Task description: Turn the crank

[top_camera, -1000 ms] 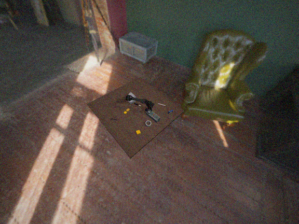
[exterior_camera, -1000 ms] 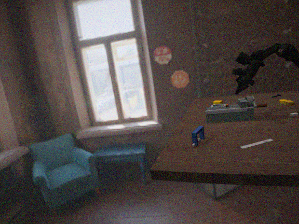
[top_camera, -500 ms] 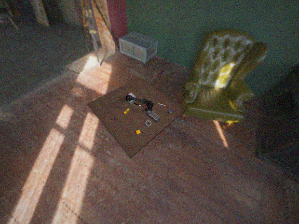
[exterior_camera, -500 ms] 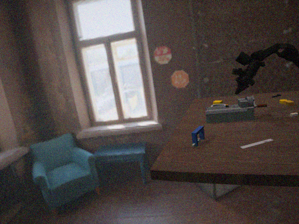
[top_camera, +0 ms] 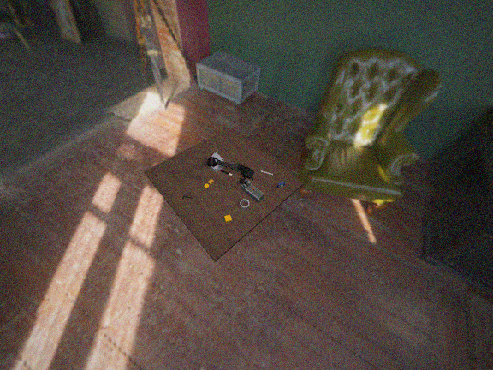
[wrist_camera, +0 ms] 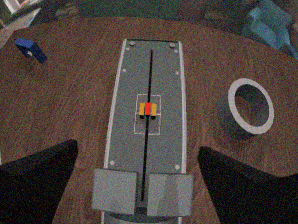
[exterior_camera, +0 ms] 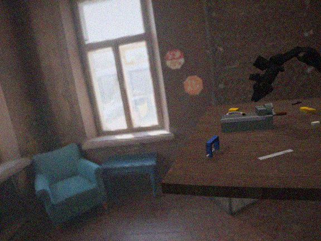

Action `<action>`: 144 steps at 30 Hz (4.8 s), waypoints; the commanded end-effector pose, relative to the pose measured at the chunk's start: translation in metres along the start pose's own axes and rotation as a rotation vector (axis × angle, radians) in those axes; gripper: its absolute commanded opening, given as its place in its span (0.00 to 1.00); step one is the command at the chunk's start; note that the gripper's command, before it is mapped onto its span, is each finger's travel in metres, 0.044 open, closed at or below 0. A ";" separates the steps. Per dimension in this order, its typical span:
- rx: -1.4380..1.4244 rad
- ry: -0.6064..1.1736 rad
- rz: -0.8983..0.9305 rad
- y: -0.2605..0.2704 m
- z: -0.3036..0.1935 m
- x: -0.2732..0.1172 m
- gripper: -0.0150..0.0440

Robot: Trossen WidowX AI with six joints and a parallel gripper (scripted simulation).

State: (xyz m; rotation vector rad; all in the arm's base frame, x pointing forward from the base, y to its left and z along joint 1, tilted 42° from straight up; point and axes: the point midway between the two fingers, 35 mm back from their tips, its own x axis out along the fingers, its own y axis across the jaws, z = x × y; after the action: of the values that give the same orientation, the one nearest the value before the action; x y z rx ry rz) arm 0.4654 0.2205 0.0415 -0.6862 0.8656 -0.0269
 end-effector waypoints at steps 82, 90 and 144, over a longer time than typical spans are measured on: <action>0.000 0.000 0.001 0.000 0.000 0.000 0.25; 0.000 0.000 0.001 0.000 0.000 0.000 0.39; 0.001 0.000 0.001 0.000 0.000 0.000 0.43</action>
State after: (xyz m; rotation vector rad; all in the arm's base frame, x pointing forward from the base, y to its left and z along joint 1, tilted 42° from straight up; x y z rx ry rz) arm 0.4654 0.2206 0.0412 -0.6843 0.8665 -0.0254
